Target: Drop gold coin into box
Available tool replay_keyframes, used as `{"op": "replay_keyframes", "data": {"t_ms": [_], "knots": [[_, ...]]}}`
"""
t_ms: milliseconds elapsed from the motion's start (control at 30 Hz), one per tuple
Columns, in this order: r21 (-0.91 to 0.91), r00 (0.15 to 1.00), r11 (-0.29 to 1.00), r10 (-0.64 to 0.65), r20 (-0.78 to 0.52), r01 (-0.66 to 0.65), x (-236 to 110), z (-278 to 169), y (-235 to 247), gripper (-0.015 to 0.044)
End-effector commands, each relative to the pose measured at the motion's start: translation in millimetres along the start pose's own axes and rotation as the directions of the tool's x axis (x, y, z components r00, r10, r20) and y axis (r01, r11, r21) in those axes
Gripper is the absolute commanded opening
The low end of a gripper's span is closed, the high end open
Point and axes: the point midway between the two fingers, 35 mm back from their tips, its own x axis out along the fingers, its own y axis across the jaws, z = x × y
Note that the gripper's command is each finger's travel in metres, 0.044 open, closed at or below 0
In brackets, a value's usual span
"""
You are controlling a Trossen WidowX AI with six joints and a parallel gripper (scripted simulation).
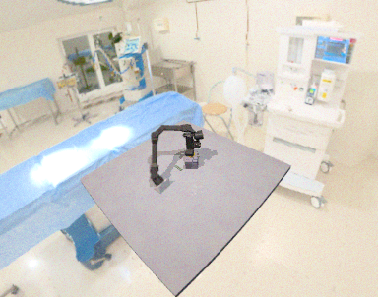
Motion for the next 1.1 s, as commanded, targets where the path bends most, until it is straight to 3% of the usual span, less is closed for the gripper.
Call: {"op": "replay_keyframes", "data": {"t_ms": [0, 1067], "knots": [[0.003, 1.0, 1.0, -0.002, 0.003, 0.002, 1.5, -0.8, -1.4, 0.0], [0.007, 1.0, 1.0, 0.001, 0.001, -0.001, 11.6, -0.6, 0.4, 0.0]]}}
